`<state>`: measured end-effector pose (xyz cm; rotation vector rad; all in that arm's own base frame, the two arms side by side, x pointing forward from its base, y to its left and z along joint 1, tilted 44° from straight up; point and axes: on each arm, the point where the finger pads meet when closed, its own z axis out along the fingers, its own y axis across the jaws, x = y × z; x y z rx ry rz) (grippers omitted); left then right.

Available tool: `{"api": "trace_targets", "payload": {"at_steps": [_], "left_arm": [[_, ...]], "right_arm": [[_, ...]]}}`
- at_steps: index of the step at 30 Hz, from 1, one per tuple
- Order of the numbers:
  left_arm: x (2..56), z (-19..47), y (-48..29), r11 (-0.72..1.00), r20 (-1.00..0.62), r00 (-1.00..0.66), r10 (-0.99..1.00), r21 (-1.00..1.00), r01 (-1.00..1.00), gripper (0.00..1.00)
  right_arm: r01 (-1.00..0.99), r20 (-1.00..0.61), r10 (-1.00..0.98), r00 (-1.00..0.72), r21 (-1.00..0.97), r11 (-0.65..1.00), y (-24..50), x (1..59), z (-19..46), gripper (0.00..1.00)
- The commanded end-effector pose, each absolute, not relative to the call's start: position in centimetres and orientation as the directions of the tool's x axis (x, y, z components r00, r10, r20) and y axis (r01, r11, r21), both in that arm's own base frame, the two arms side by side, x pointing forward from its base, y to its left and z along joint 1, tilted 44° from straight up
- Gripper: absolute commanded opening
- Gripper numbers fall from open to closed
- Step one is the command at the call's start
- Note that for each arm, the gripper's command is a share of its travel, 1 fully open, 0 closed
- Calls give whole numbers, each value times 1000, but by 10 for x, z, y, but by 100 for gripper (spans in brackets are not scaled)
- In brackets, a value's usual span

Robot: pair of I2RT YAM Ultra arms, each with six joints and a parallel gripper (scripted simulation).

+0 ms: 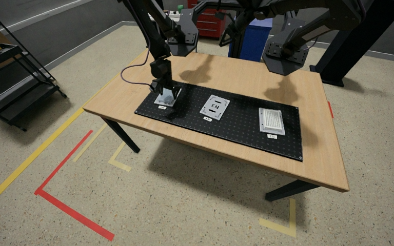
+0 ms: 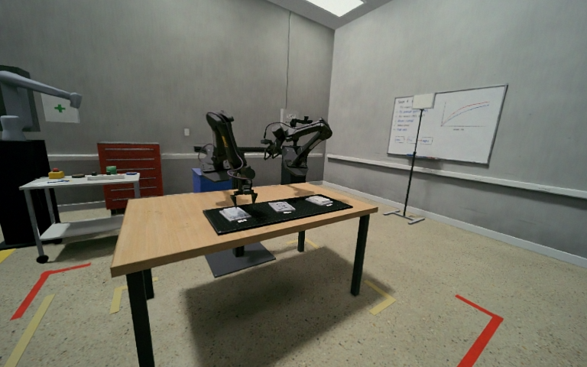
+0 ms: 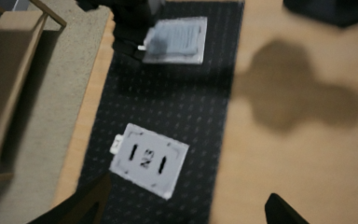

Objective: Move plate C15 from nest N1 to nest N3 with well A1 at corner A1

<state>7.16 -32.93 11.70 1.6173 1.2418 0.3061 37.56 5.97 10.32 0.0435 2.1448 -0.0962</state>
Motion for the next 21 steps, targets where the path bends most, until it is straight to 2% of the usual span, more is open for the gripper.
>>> {"api": "trace_targets", "payload": {"at_steps": [1, 7, 15, 21], "left_arm": [[48, 139, -344, 247, -602, 392, 696, 713, 656, 100], [37, 147, -345, 275, -659, 384, 647, 671, 689, 100], [34, 146, -351, 245, -649, 411, 640, 680, 691, 100], [64, 144, -373, 269, -663, 409, 627, 677, 685, 100]], "right_arm": [[-74, -756, -163, -633, -151, 986, 52, 365, 99, 100], [-80, -657, -186, -730, -188, 979, 23, 347, 64, 100], [-47, -663, -162, -731, -188, 981, 15, 348, 63, 100], [-46, -663, -161, -731, -188, 981, 15, 348, 63, 100]]}}
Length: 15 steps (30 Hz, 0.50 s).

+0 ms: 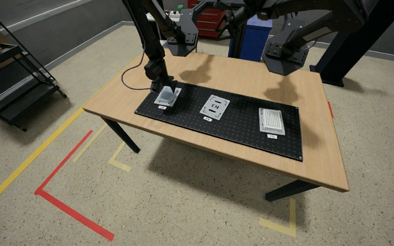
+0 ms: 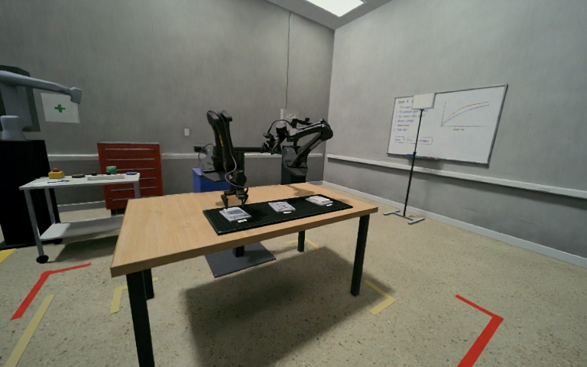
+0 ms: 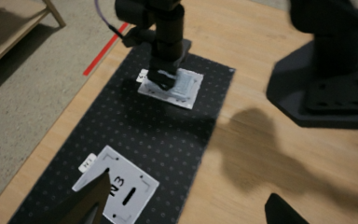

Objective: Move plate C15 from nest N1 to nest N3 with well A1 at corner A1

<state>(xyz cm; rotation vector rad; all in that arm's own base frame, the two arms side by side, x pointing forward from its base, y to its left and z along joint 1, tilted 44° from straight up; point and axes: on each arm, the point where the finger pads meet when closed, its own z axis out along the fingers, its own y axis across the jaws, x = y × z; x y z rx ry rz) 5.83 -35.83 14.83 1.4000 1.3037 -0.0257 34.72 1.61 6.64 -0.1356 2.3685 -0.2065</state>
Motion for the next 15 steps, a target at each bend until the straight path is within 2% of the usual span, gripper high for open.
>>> {"api": "trace_targets", "payload": {"at_steps": [1, 5, 15], "left_arm": [[69, 143, -374, 274, -662, 406, 630, 678, 682, 100], [88, 138, -376, 290, -655, 390, 647, 685, 668, 100], [92, 132, -373, 291, -642, 377, 667, 691, 662, 100]], "right_arm": [[-46, -663, -161, -731, -188, 981, 15, 348, 63, 100], [-46, -663, -161, -731, -188, 981, 15, 348, 63, 100], [-53, -680, -166, -714, -185, 981, 17, 357, 67, 100]]}}
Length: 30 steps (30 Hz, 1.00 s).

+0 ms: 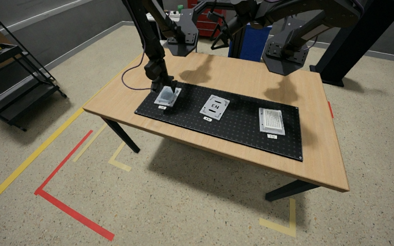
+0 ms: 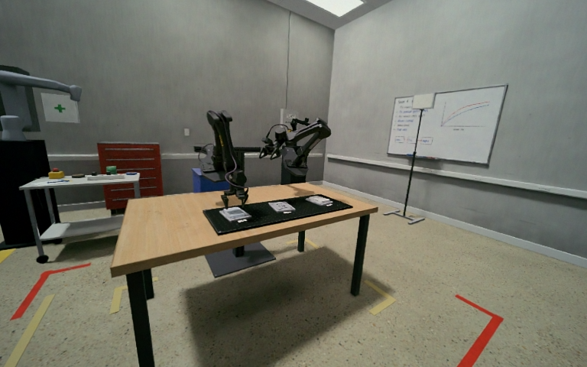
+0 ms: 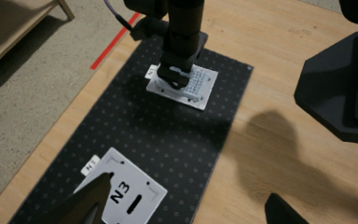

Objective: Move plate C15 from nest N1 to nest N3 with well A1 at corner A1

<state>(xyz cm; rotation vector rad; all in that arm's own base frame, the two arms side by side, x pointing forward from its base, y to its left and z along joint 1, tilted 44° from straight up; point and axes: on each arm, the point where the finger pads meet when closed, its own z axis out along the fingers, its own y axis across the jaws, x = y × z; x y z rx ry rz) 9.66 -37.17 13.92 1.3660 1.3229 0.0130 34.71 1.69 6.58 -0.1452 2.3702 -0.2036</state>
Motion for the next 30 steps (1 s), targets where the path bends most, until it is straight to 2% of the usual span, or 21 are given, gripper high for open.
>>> {"api": "trace_targets", "payload": {"at_steps": [1, 27, 28, 30], "left_arm": [[92, 132, -373, 291, -642, 377, 667, 691, 662, 100], [92, 132, -373, 291, -642, 377, 667, 691, 662, 100], [92, 132, -373, 291, -642, 377, 667, 691, 662, 100], [92, 132, -373, 291, -642, 377, 667, 691, 662, 100]], "right_arm": [[-53, -680, -166, -714, -185, 981, 17, 358, 66, 100], [-50, -680, -164, -714, -184, 982, 15, 372, 50, 100], [-51, -677, -164, -717, -184, 982, 15, 371, 50, 96], [-51, -676, -164, -718, -184, 982, 15, 371, 49, 96]]}}
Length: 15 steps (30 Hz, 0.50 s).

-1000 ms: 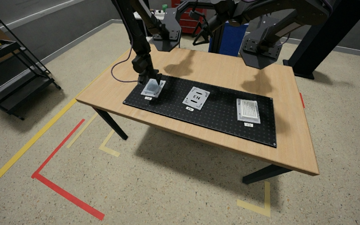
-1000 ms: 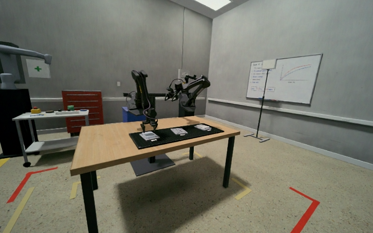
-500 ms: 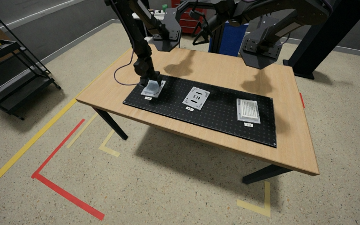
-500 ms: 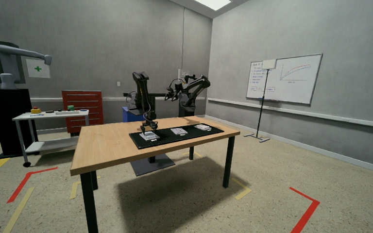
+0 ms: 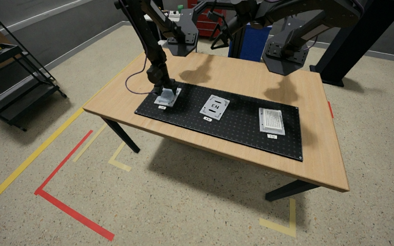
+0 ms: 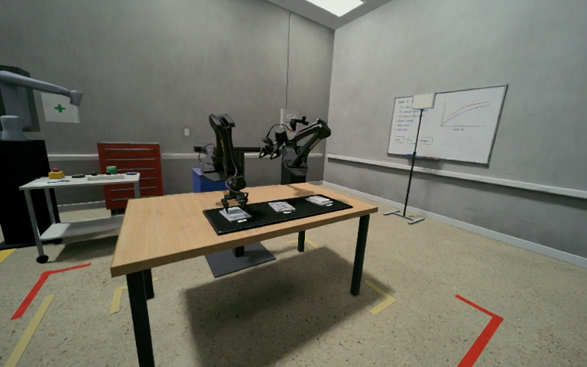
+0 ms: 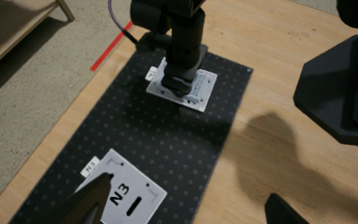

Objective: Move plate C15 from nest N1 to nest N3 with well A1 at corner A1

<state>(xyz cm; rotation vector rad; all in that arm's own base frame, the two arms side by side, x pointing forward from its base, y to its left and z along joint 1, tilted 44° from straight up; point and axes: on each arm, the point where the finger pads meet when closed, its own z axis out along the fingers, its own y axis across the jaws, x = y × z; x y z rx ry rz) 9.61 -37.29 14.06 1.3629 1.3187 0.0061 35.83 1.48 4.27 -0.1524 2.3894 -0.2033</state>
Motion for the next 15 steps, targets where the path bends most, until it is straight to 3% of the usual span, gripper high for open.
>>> {"api": "trace_targets", "payload": {"at_steps": [1, 14, 15], "left_arm": [[92, 132, -373, 291, -642, 377, 667, 691, 662, 100], [92, 132, -373, 291, -642, 377, 667, 691, 662, 100], [92, 132, -373, 291, -642, 377, 667, 691, 662, 100]], "right_arm": [[-51, -673, -164, -722, -185, 981, 14, 367, 46, 91], [-54, -680, -165, -715, -181, 982, 16, 366, 47, 79], [-54, -680, -165, -715, -181, 982, 16, 366, 47, 67]]}}
